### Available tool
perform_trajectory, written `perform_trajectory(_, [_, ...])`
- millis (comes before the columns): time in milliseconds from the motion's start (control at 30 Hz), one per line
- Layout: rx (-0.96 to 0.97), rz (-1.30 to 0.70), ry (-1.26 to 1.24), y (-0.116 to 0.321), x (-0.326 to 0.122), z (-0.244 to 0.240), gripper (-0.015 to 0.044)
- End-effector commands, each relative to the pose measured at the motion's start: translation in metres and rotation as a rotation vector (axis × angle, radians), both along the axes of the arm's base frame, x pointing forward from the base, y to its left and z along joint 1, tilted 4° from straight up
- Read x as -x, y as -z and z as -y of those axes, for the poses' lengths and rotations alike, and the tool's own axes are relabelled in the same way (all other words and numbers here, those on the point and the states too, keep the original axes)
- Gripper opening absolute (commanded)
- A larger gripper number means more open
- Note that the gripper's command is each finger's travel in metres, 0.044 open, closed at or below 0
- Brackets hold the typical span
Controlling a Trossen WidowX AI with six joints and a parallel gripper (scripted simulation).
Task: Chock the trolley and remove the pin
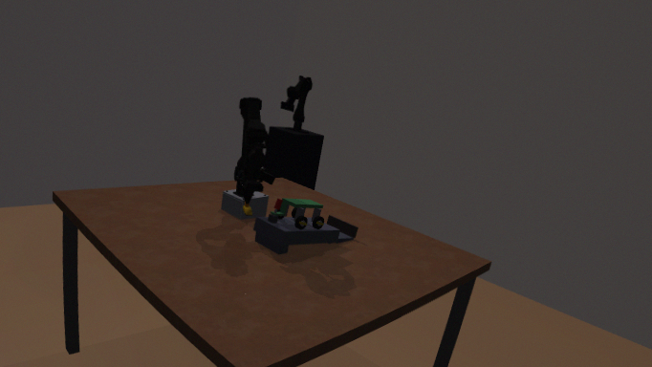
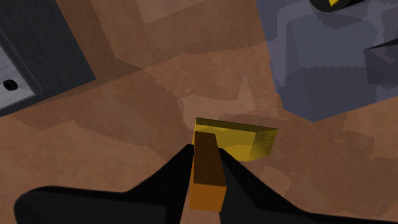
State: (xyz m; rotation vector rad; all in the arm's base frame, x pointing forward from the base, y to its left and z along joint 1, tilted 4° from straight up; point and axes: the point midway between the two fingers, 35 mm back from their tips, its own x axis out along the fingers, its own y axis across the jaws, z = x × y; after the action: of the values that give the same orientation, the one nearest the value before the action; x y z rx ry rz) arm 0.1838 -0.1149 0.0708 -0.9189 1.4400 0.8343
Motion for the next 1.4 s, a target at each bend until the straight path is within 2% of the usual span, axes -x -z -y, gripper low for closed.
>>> perform_trajectory(0, [0.001,0.011,0.004,-0.015,-0.002,-0.001,0.0])
perform_trajectory(567, [0.001,0.011,0.004,-0.061,-0.007,-0.003,0.0])
perform_trajectory(800, [0.001,0.012,0.009,-0.063,-0.007,-0.003,0.0])
perform_trajectory(1367, [0.006,0.048,0.555,-0.063,-0.007,-0.003,0.0])
